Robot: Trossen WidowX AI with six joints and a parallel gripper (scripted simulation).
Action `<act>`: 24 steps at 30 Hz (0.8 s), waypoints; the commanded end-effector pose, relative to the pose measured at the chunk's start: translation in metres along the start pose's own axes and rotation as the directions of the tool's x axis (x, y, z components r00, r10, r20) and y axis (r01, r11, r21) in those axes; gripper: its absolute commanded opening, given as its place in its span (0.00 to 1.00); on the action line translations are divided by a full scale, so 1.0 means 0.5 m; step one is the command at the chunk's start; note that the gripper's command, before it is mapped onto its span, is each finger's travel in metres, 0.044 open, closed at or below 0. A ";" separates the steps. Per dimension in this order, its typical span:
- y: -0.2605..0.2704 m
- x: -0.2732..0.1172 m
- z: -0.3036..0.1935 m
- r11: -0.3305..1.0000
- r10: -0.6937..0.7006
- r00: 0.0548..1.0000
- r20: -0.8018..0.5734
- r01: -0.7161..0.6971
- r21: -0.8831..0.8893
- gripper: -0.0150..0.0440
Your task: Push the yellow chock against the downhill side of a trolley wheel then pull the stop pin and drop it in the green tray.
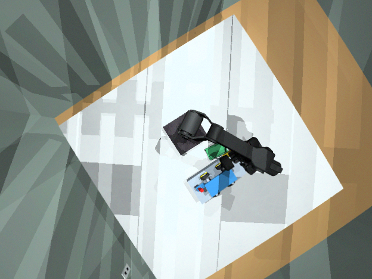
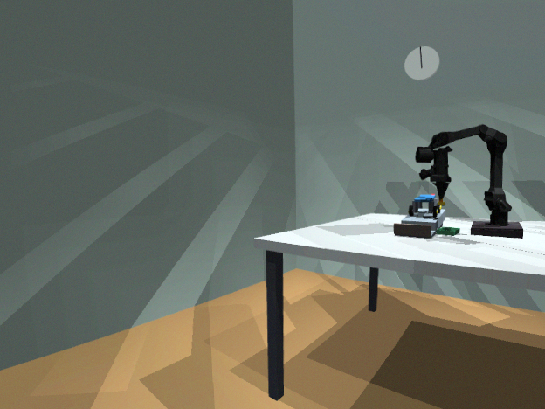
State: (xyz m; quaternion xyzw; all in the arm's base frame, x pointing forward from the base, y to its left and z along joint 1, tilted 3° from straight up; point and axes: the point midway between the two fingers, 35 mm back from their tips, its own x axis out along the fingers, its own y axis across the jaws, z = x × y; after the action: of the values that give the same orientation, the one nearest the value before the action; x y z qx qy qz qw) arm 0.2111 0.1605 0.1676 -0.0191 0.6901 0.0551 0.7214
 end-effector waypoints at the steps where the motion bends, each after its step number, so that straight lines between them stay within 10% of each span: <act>1: 0.028 -0.004 0.012 1.000 0.002 1.000 0.010 -0.002 0.005 0.25; 24: 0.041 0.008 0.071 0.994 -0.106 0.994 0.012 0.105 0.007 0.25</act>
State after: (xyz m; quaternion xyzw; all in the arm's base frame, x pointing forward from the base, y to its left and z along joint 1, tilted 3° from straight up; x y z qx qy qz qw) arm 0.2365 0.1832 0.1647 -0.0522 0.6878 0.0129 0.7239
